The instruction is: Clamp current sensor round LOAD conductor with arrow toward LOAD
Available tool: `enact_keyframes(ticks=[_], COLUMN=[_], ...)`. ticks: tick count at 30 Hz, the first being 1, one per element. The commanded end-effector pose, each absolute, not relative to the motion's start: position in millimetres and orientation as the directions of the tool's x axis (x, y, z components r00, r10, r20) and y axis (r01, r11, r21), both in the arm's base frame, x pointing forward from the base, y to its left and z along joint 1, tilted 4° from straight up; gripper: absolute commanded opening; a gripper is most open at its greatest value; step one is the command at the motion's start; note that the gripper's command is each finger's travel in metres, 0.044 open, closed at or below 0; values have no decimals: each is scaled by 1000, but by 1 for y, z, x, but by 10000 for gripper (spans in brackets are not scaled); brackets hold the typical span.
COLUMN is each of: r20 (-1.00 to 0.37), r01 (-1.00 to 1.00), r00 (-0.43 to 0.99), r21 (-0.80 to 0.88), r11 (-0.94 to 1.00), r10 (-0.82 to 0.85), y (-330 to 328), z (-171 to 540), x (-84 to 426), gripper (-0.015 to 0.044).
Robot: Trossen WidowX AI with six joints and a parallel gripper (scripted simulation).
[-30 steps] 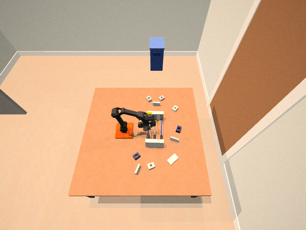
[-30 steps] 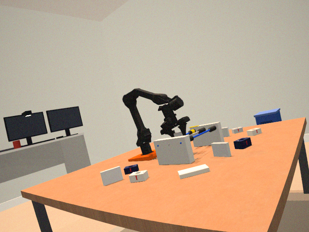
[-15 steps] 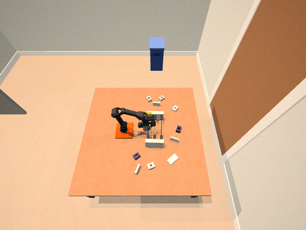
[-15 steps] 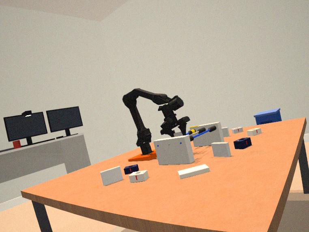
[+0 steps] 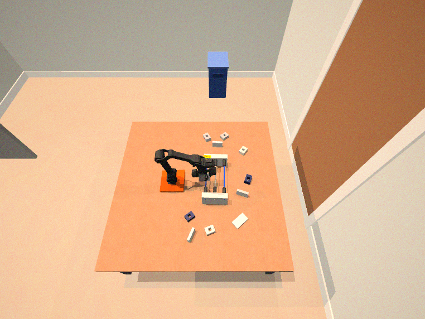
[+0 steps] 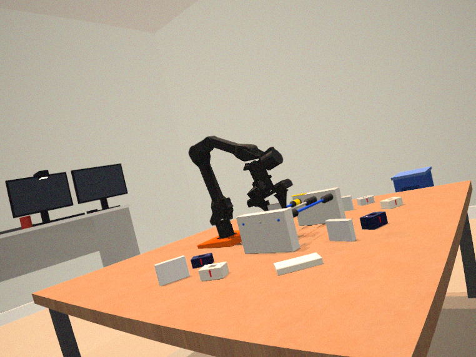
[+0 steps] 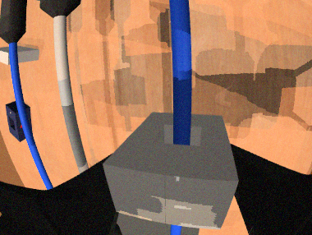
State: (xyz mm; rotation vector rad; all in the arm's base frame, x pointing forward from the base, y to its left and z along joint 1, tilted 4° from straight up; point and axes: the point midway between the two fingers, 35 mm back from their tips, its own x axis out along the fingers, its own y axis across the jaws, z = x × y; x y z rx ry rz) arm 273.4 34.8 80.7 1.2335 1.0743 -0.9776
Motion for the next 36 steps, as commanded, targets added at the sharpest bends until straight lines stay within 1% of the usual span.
enact_keyframes(ticks=[1,18,22,23,24,25,36], r20=[-974,-974,-984,-988,-991,-983,-980], r01=[969,969,980,984,987,979,976], r00=[228,228,179,156,130,183,198], r21=[227,227,178,154,129,182,196], r11=[94,94,93,92,92,95,95], r10=[0,0,-5,-8,-10,-6,-5], y=[35,35,35,35,35,35,35], z=[81,81,82,82,83,81,81], x=[273,273,274,274,274,272,272], gripper=[228,115,10,0,0,0,0])
